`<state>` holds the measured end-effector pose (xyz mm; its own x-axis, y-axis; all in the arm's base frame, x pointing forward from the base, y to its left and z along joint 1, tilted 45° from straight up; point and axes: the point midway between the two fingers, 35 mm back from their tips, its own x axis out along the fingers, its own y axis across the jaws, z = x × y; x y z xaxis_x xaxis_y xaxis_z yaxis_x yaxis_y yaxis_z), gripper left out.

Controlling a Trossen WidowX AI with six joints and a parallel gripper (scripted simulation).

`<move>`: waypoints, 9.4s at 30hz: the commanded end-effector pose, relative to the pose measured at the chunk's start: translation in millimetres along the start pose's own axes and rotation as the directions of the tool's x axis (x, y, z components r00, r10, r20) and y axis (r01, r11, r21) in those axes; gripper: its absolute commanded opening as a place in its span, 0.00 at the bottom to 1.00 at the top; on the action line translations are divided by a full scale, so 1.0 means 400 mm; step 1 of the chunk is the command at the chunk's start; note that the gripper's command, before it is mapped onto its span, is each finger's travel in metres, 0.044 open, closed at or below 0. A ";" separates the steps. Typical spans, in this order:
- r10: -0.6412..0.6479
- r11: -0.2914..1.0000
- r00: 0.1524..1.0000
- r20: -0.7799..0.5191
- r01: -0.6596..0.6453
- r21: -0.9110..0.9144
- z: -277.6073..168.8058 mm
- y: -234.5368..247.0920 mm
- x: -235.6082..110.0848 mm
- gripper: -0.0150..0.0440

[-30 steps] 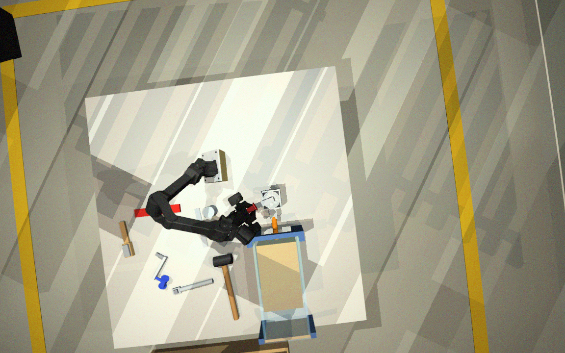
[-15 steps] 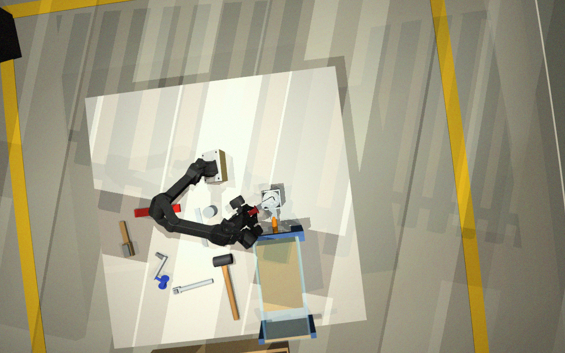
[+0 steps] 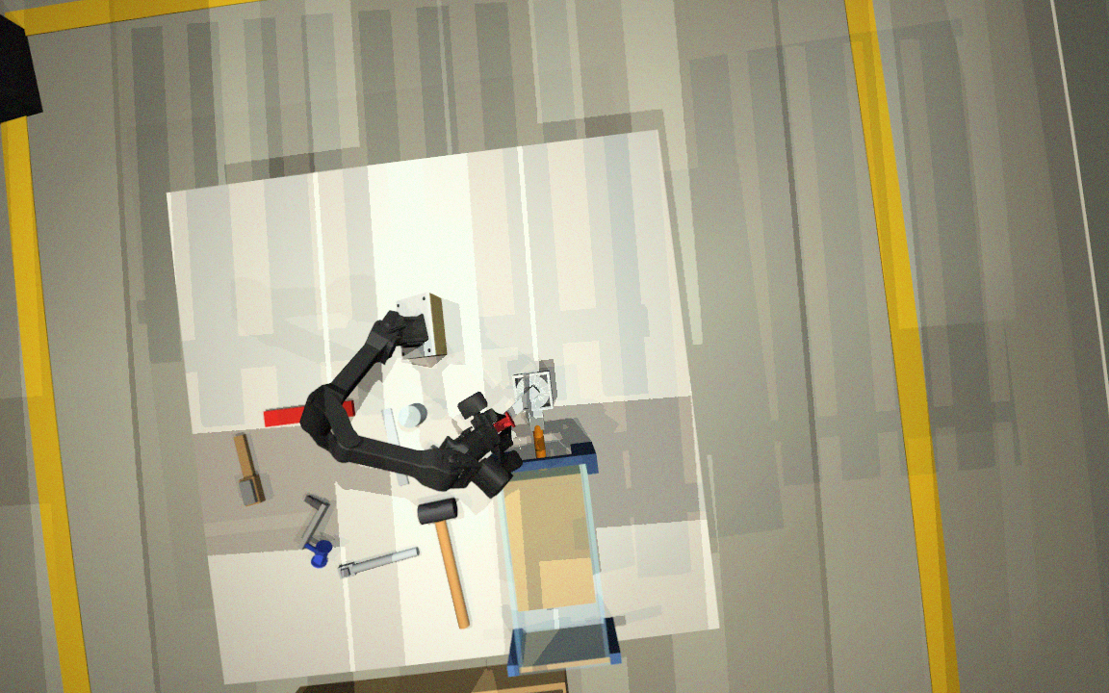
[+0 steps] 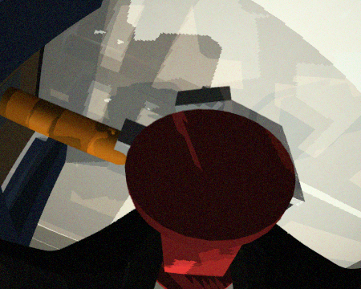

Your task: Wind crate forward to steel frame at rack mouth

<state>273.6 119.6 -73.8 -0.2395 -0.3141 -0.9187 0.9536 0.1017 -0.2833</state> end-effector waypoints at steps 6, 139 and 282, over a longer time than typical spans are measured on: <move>0.016 1.000 1.000 -0.001 -0.016 -0.004 -0.012 0.044 0.011 0.25; 0.021 1.000 1.000 -0.009 -0.021 -0.005 -0.321 0.162 0.143 0.25; 0.033 0.999 0.999 -0.032 -0.034 -0.012 -0.433 -0.174 0.194 0.25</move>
<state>156.9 251.7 -173.0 -0.2131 -0.2796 -0.9362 0.9589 0.1238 -0.2553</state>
